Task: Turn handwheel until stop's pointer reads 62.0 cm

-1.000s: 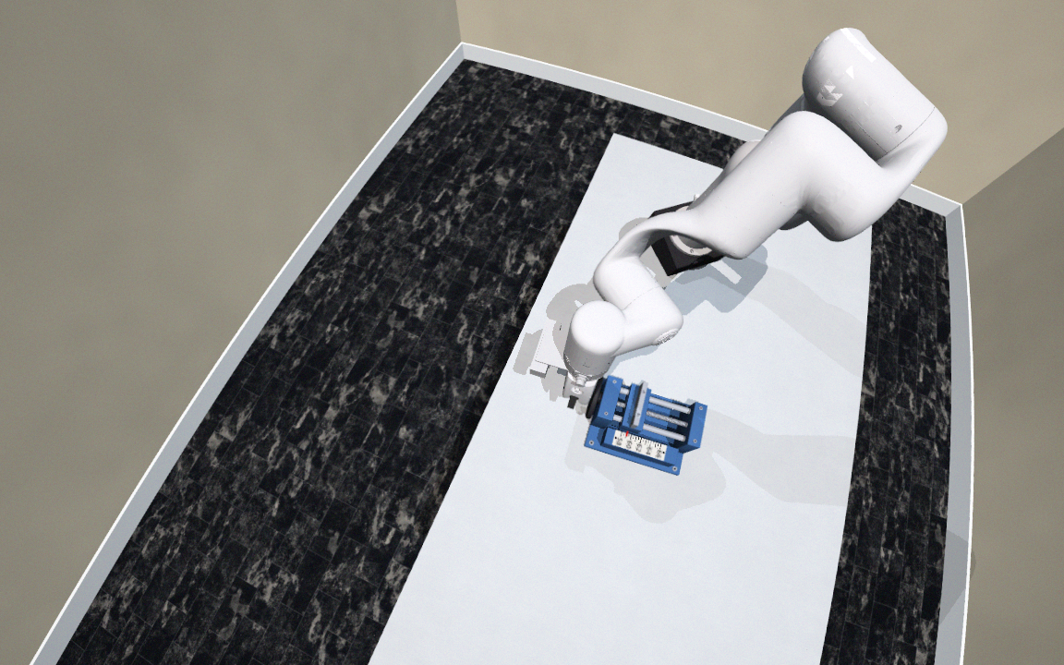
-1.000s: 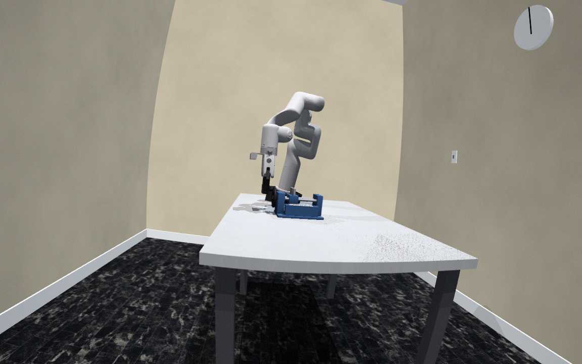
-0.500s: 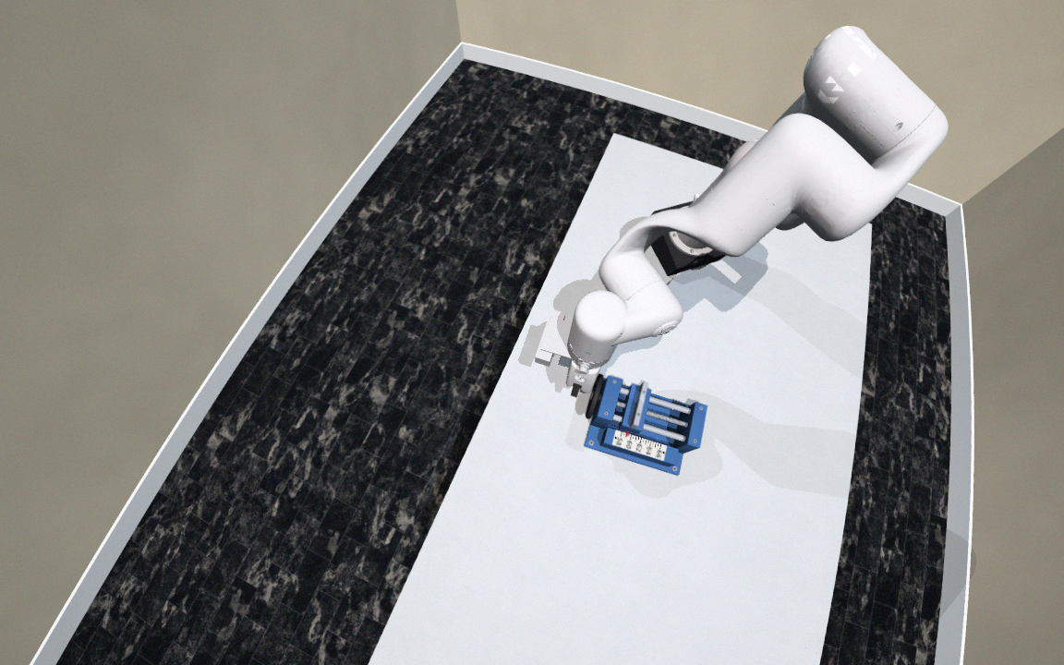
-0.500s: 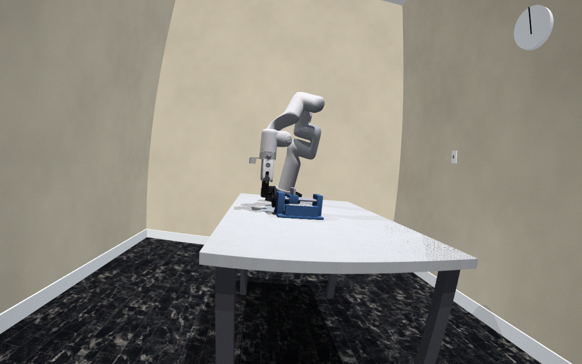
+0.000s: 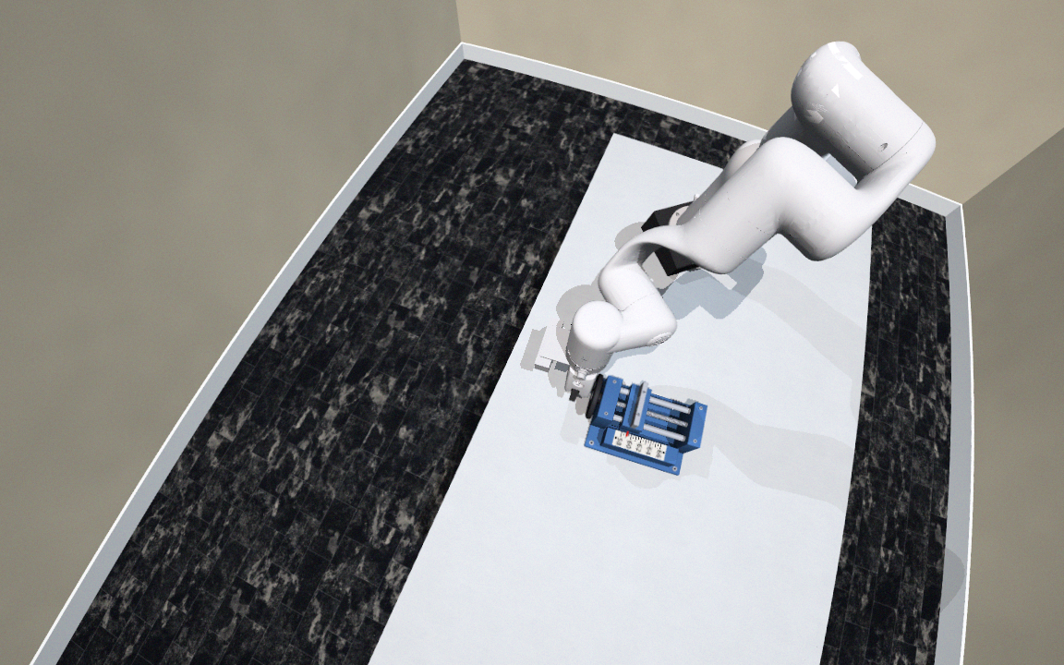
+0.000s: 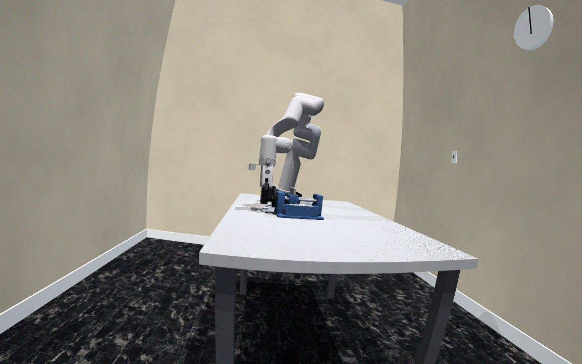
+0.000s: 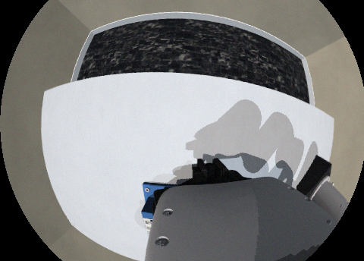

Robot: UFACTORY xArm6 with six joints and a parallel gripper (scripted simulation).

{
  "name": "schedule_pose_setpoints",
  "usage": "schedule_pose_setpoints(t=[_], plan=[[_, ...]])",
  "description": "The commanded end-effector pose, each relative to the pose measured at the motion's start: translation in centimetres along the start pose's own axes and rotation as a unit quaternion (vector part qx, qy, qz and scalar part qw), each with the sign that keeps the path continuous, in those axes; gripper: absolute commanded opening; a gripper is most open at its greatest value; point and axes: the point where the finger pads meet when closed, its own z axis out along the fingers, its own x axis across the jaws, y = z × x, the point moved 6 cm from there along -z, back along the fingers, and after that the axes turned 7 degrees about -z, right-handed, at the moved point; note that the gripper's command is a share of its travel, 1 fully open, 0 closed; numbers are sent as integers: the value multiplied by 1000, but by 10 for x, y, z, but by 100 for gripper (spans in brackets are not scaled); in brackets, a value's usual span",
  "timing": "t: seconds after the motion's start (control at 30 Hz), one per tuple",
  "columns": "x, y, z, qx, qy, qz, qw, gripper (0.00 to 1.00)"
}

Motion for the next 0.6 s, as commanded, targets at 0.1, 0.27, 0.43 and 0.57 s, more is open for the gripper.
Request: schedule_pose_setpoints(t=[0.1, 0.27, 0.43, 0.57], plan=[[-9, -2, 9, 0, -1, 0, 1000, 6], [-19, -3, 14, 0, -1, 0, 1000, 6], [-29, -4, 15, 0, -1, 0, 1000, 6], [-34, -5, 15, 0, -1, 0, 1000, 6]])
